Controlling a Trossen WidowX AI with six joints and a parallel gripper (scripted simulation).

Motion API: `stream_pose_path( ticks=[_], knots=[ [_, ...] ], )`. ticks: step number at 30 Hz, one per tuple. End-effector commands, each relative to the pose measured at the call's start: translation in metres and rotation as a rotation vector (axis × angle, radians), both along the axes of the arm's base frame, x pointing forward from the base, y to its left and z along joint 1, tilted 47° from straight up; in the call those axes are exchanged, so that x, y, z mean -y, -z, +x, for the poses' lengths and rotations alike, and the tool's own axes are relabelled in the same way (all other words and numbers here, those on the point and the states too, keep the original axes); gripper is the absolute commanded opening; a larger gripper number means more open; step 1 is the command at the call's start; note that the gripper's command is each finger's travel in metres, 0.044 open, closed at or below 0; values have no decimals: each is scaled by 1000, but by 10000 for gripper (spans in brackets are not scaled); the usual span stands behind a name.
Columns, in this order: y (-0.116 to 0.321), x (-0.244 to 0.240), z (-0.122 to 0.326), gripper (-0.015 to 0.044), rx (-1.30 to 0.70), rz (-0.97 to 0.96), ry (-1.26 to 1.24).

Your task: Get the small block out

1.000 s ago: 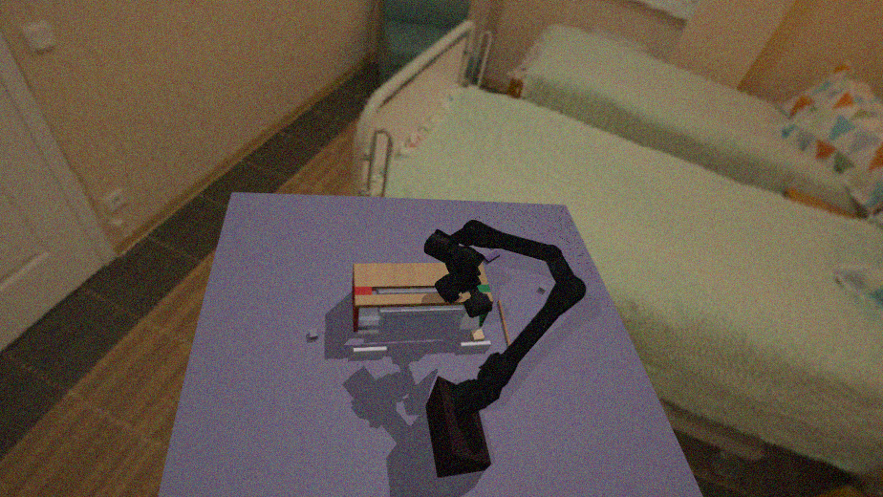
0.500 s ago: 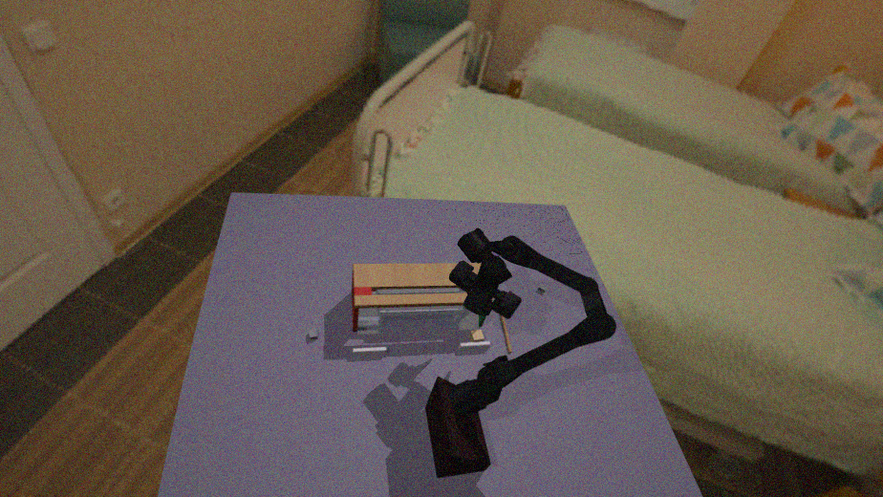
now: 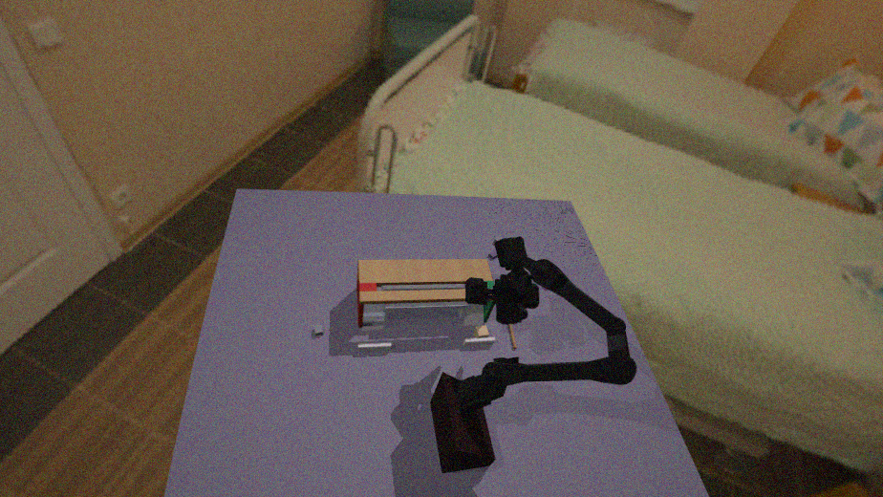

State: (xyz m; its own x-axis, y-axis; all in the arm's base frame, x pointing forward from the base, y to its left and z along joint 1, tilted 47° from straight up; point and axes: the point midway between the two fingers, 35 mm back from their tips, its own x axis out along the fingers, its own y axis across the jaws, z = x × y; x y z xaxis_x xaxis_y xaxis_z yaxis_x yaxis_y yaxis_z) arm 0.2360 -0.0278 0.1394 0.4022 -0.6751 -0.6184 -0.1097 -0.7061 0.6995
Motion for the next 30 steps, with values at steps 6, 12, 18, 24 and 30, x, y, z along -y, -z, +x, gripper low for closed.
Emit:
stream_pose_path(
  ticks=[6, 12, 18, 24, 30],
  knots=[
    [-3, 2, -4, 285, -40, -27, -105],
    [5, 8, -3, 285, 328, 214, 253],
    [13, 16, -2, 285, 746, 479, 661],
    [21, 23, -1, 285, 1165, 738, 1070],
    [30, 31, -1, 285, 1540, 962, 1444]
  ],
)
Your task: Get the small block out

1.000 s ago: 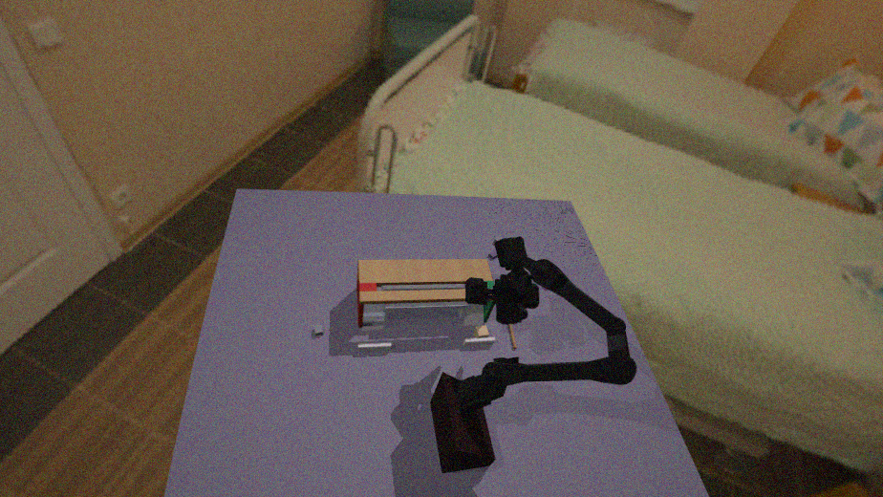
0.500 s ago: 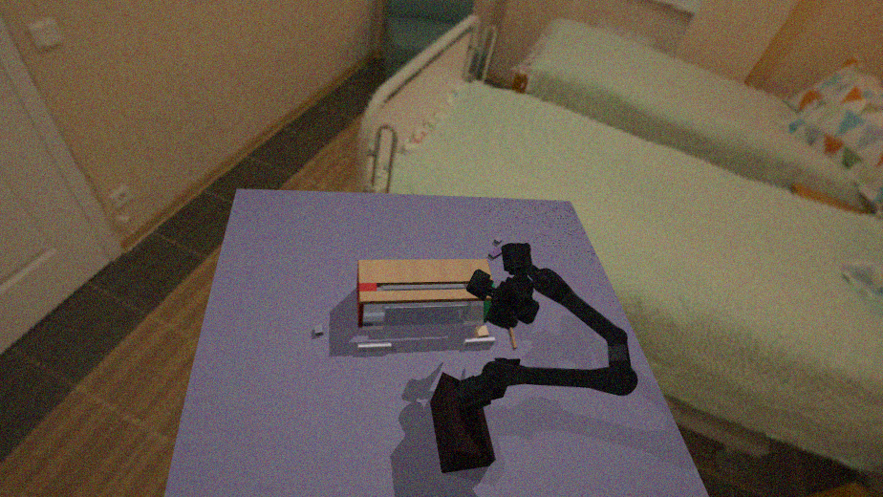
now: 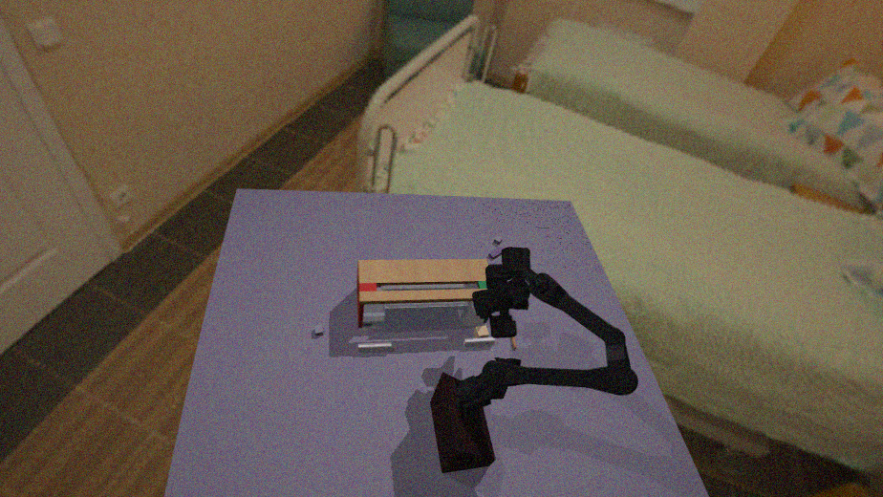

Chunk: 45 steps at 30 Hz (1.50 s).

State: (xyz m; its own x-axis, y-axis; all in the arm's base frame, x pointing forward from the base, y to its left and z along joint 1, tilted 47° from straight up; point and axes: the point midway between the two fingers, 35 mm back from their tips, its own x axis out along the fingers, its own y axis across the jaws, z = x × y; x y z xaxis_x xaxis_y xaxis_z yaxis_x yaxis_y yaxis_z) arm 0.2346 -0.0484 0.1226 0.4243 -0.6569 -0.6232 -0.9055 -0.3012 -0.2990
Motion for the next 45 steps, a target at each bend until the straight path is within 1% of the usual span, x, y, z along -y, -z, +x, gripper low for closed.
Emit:
stream_pose_path(
  ticks=[1, 25, 45],
  knots=[
    [14, 11, 0, 285, 593, 398, 584],
    [41, 24, -2, 285, 1647, 1093, 1670],
    [47, 41, -1, 285, 2603, 1697, 2531]
  ],
)
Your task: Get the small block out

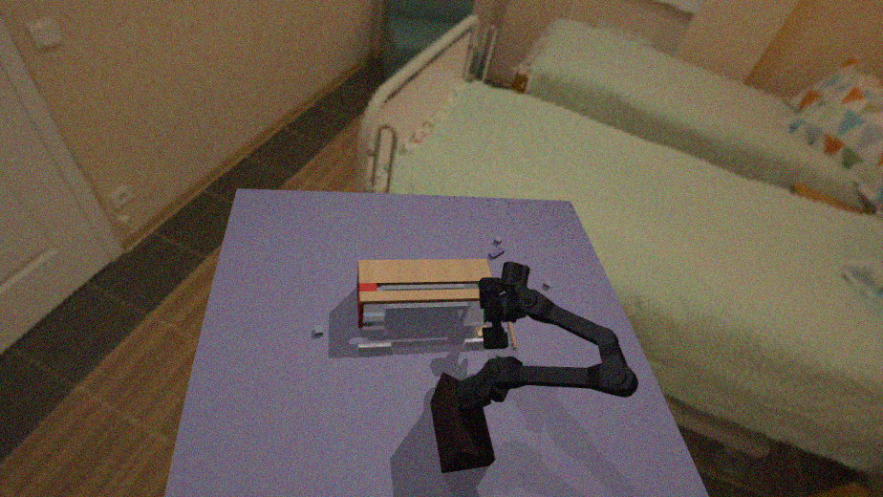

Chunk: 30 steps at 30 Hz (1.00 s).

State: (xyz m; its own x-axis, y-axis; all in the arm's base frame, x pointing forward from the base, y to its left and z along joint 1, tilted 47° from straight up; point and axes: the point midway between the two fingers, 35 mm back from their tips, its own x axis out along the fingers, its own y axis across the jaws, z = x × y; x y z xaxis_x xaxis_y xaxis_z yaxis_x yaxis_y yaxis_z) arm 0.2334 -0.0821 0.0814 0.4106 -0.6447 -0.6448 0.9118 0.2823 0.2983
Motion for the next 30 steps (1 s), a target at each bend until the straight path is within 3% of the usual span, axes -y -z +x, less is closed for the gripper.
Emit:
stream_pose_path(
  ticks=[1, 10, 30],
  knots=[
    [6, 8, 1, 285, 614, 384, 576],
    [7, 12, 2, 285, 1018, 638, 944],
    [10, 15, 3, 285, 1026, 644, 954]
  ],
)
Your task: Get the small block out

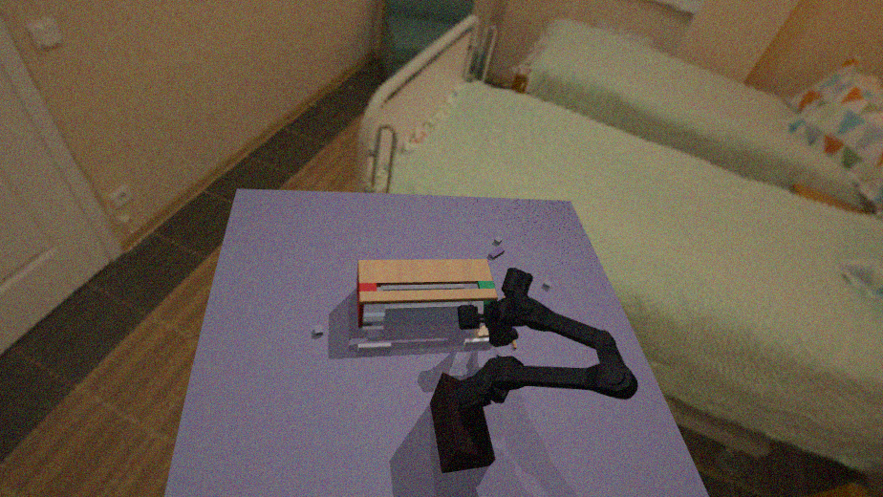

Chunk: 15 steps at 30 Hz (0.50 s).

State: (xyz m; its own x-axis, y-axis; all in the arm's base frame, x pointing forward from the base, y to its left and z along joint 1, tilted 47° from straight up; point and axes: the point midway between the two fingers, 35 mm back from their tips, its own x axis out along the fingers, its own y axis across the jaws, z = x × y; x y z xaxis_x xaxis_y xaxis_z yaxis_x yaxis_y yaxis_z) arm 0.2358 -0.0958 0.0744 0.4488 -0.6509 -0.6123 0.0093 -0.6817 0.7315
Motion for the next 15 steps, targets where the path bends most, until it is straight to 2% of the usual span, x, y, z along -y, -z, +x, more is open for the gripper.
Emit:
stream_pose_path(
  ticks=[1, 15],
  knots=[
    [4, 3, 1, 285, 1, 6, 3],
    [19, 20, 4, 285, -2, 10, 5]
  ],
)
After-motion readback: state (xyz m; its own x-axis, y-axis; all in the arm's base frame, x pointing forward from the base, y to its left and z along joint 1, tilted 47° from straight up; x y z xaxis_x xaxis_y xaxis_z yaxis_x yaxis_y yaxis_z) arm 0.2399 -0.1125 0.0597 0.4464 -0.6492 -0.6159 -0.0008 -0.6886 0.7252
